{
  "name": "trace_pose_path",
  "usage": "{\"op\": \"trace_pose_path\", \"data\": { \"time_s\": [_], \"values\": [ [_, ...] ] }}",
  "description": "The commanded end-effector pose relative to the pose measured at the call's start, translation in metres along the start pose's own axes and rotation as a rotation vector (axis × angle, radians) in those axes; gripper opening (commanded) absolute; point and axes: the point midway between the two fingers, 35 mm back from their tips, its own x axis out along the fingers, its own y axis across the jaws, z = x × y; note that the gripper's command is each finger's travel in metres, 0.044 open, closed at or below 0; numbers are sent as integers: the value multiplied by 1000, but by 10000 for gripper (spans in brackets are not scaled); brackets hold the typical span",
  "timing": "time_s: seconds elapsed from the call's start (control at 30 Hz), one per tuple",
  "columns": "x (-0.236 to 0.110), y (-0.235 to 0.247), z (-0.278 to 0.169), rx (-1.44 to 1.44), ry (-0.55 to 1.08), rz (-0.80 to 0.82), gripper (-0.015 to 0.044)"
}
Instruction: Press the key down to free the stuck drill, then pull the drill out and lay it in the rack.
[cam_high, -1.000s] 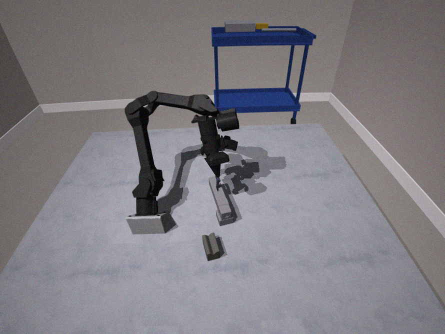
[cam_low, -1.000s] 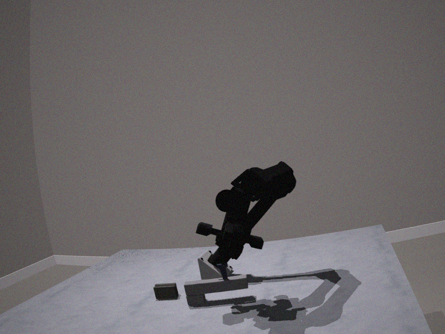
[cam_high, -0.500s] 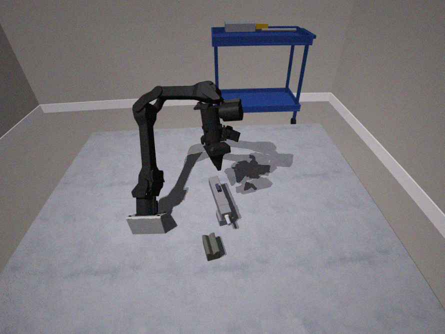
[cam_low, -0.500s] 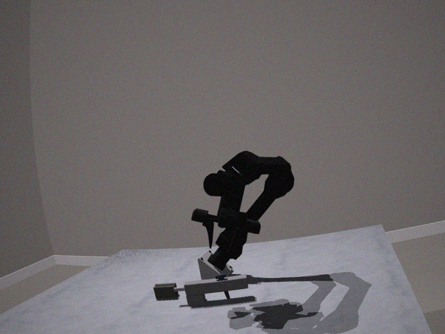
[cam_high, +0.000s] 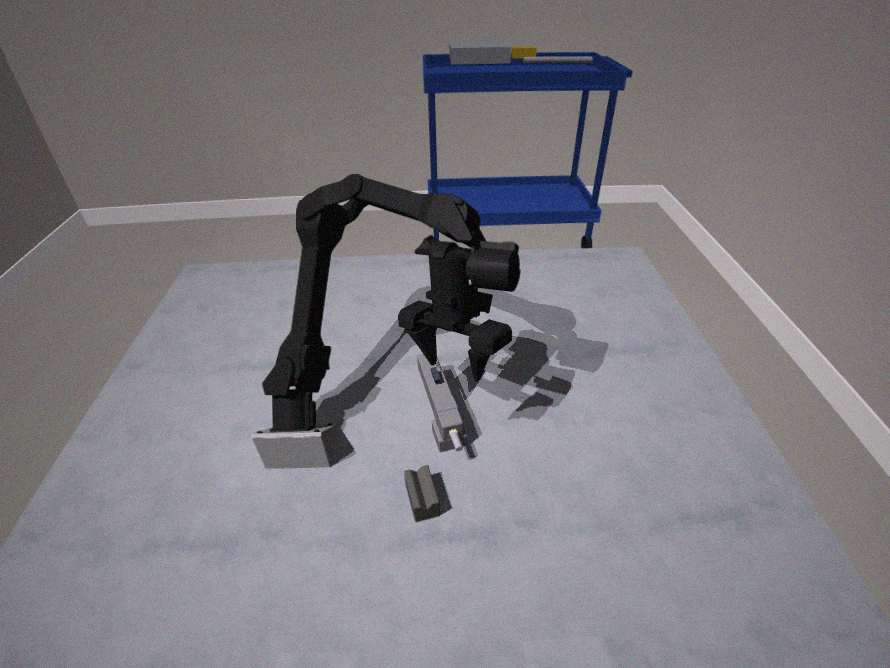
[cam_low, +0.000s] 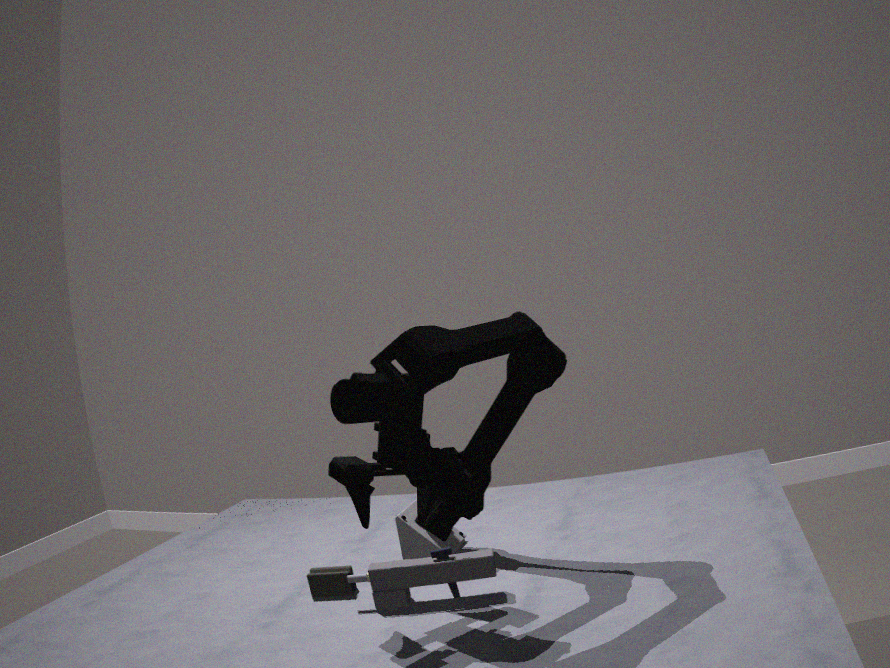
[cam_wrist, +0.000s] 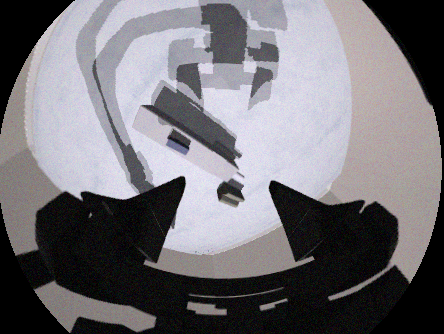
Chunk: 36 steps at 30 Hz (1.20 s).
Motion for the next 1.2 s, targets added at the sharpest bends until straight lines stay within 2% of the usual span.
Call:
{"op": "trace_pose_path", "data": {
  "time_s": [0.0,0.1,0.3,1.17],
  "values": [
    [41,-31,-26,-439,-82,76,440],
    [63,-43,-41,-664,-138,91,440],
    [90,-55,-62,-939,-217,88,440],
    [99,-52,-59,-944,-218,88,440]
  ]
}}
